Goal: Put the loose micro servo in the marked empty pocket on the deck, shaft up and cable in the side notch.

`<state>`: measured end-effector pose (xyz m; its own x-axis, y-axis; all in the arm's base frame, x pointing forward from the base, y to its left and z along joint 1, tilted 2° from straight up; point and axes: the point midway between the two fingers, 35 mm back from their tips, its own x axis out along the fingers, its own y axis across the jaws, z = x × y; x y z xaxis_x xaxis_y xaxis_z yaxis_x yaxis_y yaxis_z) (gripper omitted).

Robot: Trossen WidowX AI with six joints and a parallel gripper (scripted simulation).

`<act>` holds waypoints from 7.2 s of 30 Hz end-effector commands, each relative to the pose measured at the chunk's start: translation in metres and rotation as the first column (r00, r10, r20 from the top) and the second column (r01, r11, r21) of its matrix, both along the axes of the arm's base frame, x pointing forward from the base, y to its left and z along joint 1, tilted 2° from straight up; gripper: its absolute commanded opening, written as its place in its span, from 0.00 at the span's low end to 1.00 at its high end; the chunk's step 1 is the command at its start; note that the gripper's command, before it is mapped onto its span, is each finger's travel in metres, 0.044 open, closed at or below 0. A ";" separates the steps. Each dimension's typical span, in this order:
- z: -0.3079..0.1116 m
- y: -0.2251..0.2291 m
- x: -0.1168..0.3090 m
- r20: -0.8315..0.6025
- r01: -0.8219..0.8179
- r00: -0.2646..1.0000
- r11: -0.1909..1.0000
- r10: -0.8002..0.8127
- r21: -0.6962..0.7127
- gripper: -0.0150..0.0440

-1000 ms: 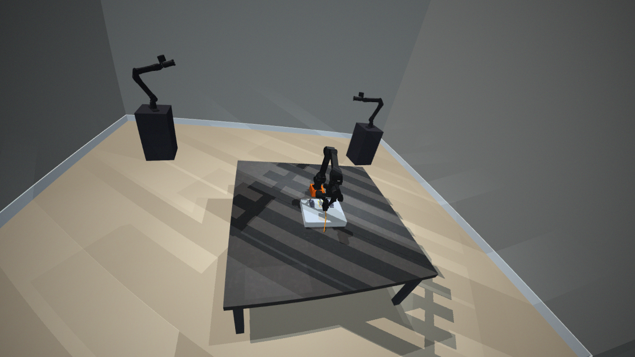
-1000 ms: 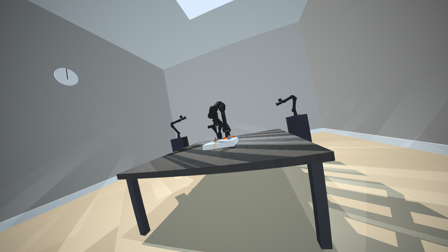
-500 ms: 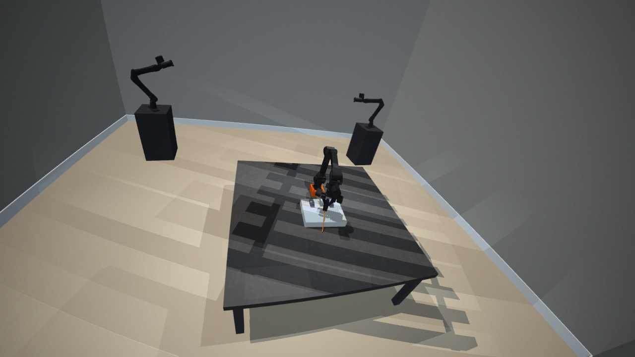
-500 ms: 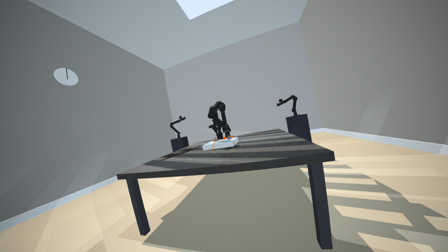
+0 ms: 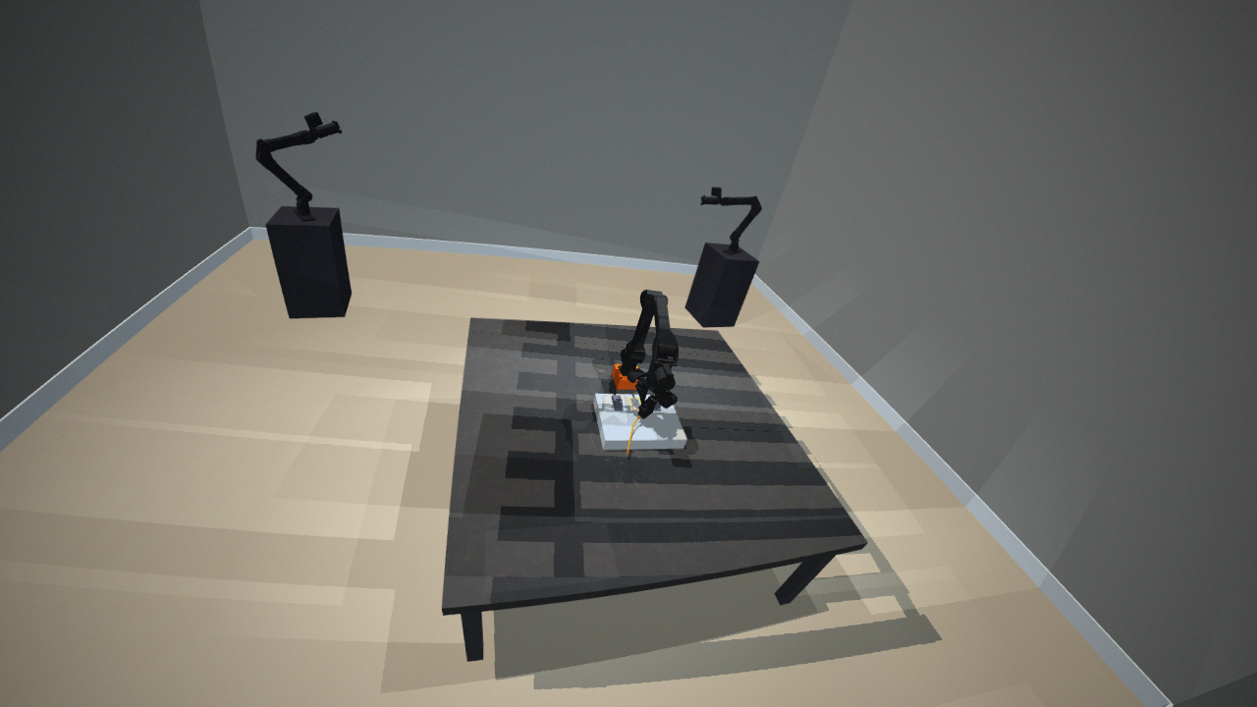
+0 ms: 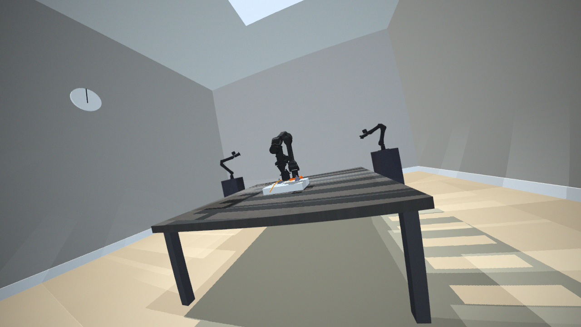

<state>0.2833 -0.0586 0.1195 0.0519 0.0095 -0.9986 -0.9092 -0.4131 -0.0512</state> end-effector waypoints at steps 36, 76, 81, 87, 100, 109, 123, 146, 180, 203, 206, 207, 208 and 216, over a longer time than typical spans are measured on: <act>0.001 0.000 0.001 -0.052 0.975 0.219 0.217 -0.974 0.049 0.25; -0.001 0.006 -0.032 -0.094 0.825 -0.560 -0.564 -0.823 0.028 0.25; -0.002 0.010 -0.052 -0.093 0.825 -0.560 -0.564 -0.823 0.026 0.25; -0.004 0.014 -0.077 -0.092 0.825 -0.560 -0.564 -0.823 0.024 0.25; -0.008 0.019 -0.107 -0.091 0.825 -0.560 -0.564 -0.823 0.021 0.25; -0.022 0.018 -0.105 -0.091 0.825 -0.560 -0.564 -0.823 0.021 0.25; -0.026 0.017 -0.105 -0.091 0.823 -0.564 -0.568 -0.821 0.021 0.25; -0.026 0.019 -0.104 -0.093 0.773 -0.630 -0.634 -0.771 0.018 0.25; -0.056 0.020 -0.103 -0.093 0.773 -0.630 -0.634 -0.771 0.018 0.25; -0.078 0.020 -0.102 -0.093 0.773 -0.630 -0.634 -0.771 0.018 0.25; -0.075 0.020 -0.104 -0.093 0.773 -0.630 -0.634 -0.771 0.017 0.34; -0.075 0.020 -0.104 -0.093 0.773 -0.630 -0.634 -0.771 0.017 0.39; -0.075 0.020 -0.104 -0.093 0.773 -0.630 -0.634 -0.771 0.017 0.43; -0.064 0.020 -0.104 -0.093 0.773 -0.630 -0.634 -0.771 0.018 0.57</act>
<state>0.1782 -0.0384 0.0460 0.0394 0.0150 -0.9991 0.2559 0.9664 0.0246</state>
